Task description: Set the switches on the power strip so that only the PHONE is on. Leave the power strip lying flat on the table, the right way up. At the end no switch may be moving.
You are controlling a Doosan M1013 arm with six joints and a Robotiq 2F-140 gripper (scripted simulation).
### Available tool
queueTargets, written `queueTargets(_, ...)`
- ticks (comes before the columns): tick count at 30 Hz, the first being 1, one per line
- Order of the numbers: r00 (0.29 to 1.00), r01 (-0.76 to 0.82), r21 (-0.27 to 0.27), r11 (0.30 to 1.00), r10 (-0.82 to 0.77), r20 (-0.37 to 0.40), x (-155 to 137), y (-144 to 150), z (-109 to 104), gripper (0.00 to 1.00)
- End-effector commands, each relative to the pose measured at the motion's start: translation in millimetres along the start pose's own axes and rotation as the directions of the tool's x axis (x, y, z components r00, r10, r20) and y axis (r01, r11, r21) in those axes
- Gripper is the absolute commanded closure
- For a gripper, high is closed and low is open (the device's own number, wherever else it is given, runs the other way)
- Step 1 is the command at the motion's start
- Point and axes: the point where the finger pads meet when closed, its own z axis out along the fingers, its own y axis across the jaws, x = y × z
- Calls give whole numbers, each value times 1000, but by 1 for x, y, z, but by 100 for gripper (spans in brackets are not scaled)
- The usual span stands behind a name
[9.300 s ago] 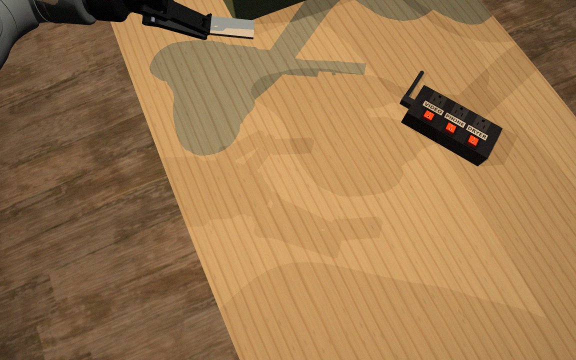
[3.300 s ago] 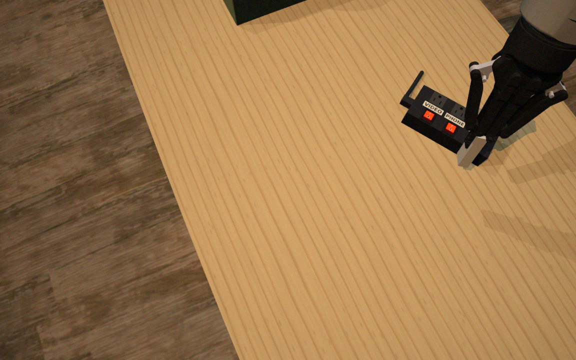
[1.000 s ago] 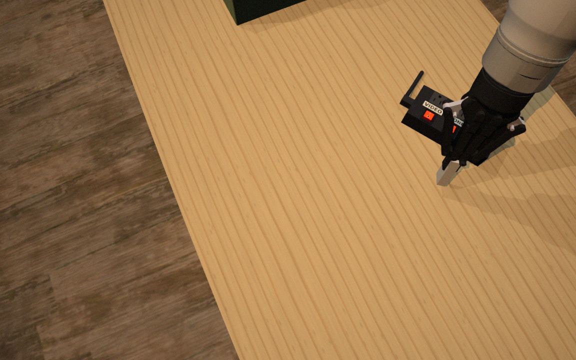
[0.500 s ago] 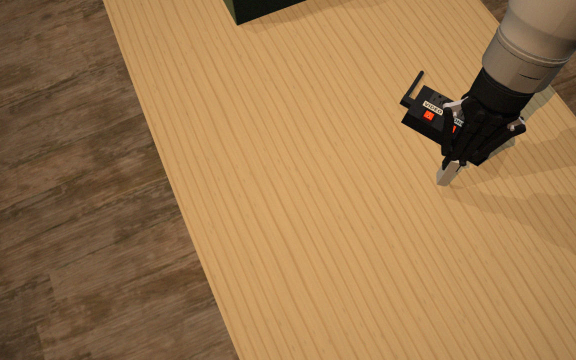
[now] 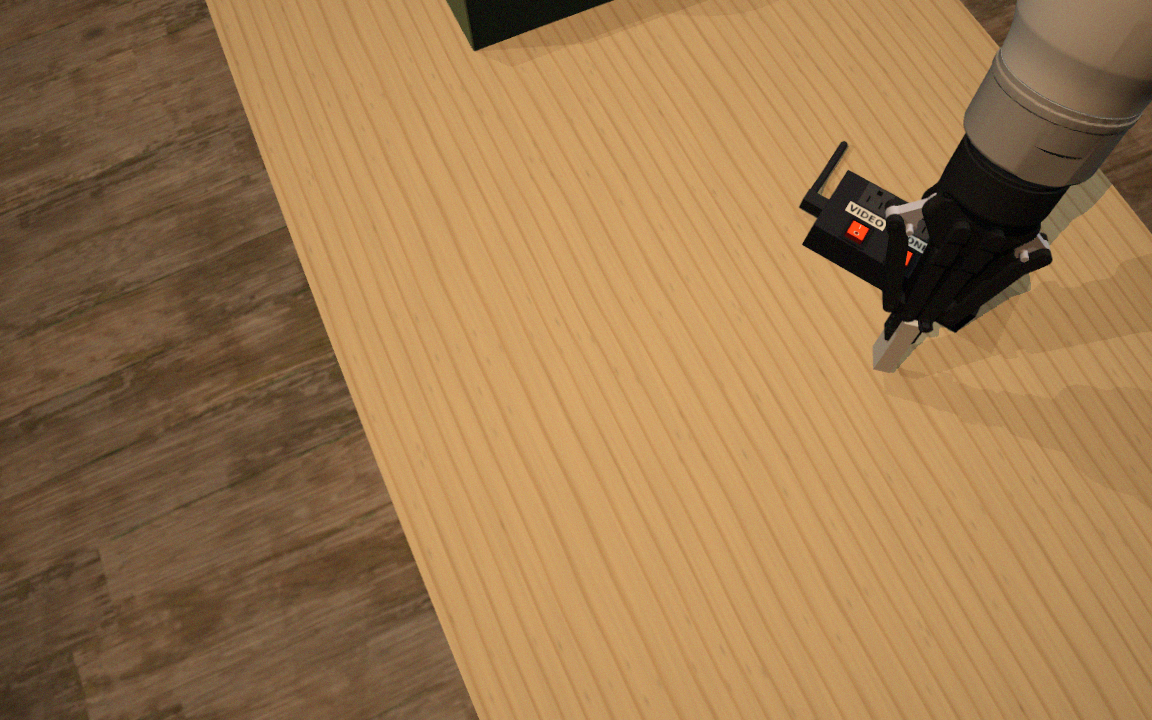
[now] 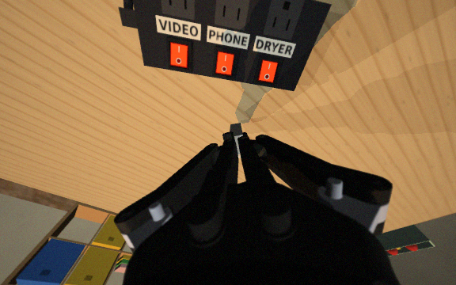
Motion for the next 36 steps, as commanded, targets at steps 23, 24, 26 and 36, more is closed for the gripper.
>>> queueTargets(23,1000,-1,1,1000,1,2,-25,-1,-79,100)
queueTargets(24,1000,0,0,1000,0,1,-26,-2,-85,100)
queueTargets(26,1000,0,0,1000,0,0,-27,-2,-86,100)
queueTargets(36,1000,0,0,1000,0,0,-27,-2,-86,100)
